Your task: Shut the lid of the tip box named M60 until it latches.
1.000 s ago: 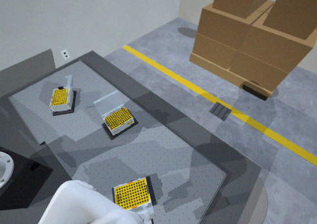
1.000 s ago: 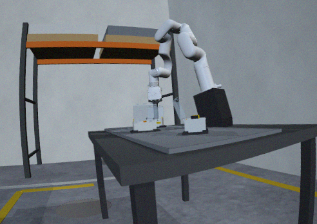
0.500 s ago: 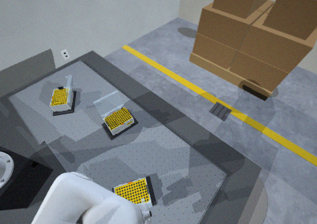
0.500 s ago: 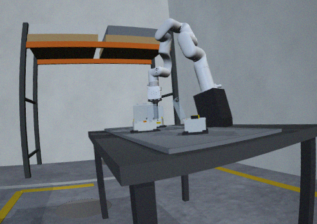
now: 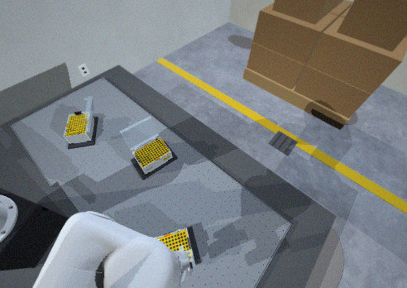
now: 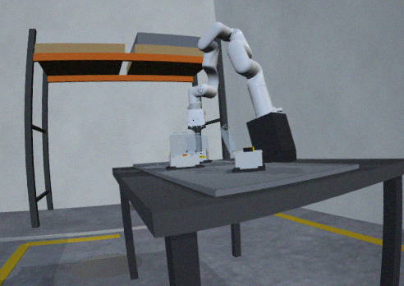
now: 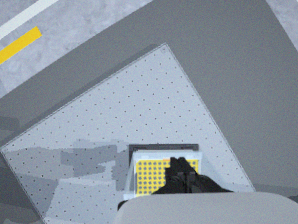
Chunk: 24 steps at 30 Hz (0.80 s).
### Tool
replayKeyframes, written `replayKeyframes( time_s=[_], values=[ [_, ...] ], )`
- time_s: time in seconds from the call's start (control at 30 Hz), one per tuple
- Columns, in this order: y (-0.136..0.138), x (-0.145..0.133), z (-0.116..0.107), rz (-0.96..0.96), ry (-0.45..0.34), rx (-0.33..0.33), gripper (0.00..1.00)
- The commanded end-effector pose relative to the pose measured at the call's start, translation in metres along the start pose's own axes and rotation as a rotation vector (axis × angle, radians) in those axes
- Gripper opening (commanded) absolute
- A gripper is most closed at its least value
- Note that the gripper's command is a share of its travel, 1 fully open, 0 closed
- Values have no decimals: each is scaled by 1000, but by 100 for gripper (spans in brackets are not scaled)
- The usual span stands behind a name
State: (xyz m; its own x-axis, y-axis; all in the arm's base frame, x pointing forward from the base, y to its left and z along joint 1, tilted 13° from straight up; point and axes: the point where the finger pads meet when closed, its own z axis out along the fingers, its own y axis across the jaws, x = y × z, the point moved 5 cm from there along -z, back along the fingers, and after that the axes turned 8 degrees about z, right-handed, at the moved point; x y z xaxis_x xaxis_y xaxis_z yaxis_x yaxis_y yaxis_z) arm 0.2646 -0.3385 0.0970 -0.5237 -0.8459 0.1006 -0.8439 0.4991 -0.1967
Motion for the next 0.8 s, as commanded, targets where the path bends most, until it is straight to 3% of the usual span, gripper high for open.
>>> replayKeyframes(
  time_s=[0.0,0.77],
  values=[
    [0,-6,-2,0,2,3,0],
    [1,-16,-3,0,2,3,0]
  ],
)
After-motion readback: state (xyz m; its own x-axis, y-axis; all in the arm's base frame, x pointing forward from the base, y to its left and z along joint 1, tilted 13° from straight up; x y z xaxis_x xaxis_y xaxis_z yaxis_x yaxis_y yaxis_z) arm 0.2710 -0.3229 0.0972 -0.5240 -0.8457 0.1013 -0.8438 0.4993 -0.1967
